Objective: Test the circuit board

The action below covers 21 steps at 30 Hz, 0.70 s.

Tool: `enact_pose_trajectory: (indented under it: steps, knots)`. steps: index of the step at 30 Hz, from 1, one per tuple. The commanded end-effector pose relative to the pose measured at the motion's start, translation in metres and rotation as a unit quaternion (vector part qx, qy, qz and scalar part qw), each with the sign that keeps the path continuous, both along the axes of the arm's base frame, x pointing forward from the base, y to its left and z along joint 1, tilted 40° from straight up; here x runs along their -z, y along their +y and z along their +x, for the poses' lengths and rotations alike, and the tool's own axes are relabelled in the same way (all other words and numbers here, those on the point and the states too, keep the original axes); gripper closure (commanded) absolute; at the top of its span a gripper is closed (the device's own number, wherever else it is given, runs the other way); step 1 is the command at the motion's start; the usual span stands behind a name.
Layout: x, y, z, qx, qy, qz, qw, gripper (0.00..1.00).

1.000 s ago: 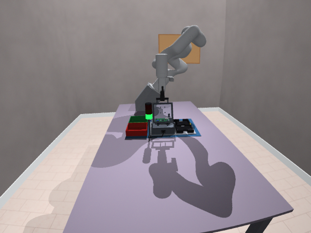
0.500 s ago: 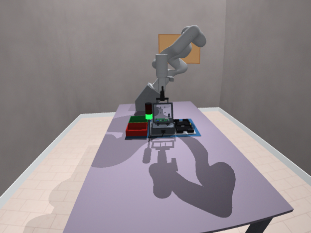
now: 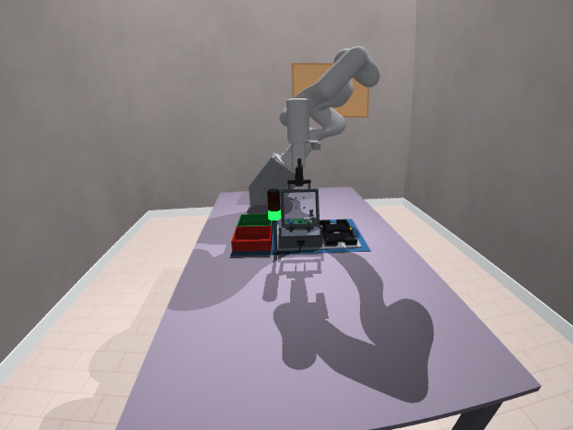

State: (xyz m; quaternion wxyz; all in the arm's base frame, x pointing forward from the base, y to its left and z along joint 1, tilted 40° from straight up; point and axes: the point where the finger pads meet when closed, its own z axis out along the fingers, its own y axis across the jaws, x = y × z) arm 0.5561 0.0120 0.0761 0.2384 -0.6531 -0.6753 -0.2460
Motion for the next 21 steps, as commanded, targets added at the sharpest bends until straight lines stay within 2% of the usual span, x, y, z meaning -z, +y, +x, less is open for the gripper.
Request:
enact_pose_trajectory:
  steps: [1,15,21]
  knots:
    - [-0.004,-0.003,0.01,0.0,-0.001,-0.001,1.0,1.0]
    - [-0.014,-0.01,0.047,0.0,-0.001,-0.001,1.0,1.0]
    - [-0.016,-0.011,0.055,0.0,-0.001,-0.001,1.0,1.0]
